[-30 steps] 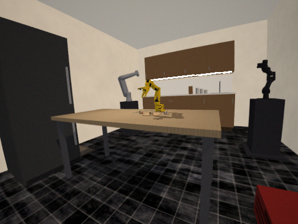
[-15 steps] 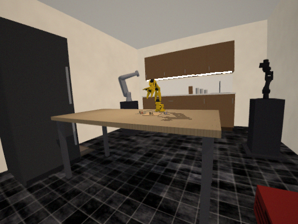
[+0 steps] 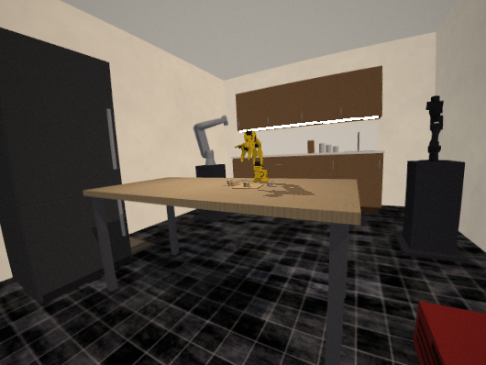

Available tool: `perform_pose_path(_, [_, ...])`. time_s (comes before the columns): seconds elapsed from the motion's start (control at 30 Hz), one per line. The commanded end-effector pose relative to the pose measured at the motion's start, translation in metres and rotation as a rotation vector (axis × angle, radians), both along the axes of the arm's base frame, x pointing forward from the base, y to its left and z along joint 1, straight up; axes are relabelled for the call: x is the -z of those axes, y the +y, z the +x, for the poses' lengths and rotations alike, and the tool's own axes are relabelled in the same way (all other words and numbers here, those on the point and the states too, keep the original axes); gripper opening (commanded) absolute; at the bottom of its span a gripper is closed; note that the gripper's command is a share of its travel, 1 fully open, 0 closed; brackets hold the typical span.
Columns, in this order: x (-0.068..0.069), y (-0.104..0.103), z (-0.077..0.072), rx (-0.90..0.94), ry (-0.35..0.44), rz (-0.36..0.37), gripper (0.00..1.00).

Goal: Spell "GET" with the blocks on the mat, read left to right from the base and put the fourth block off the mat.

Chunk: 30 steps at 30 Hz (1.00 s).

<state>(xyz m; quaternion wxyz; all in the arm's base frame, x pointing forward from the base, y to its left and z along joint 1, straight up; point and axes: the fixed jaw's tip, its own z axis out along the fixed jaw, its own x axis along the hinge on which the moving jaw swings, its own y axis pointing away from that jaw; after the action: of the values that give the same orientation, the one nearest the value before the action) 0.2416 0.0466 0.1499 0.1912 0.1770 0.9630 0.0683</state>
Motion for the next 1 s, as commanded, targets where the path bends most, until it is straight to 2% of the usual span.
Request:
perform_pose_path(0.0, [-0.001,0.002,0.004,-0.001,-0.009,0.004,0.32])
perform_pose_path(0.2, [0.037,0.002,0.006,-0.001,0.157,-0.024,0.32])
perform_pose_path(0.27, [0.037,0.002,0.006,-0.001,0.157,-0.024,0.32])
perform_pose_path(0.4, [0.063,0.002,0.004,0.0,0.275,-0.044,0.32])
perform_pose_path(0.53, [0.082,0.001,0.0,0.0,0.361,-0.058,0.32])
perform_pose_path(0.67, [0.09,0.001,-0.002,0.0,0.399,-0.065,0.32])
perform_pose_path(0.97, [0.091,0.001,-0.002,0.0,0.404,-0.066,0.32])
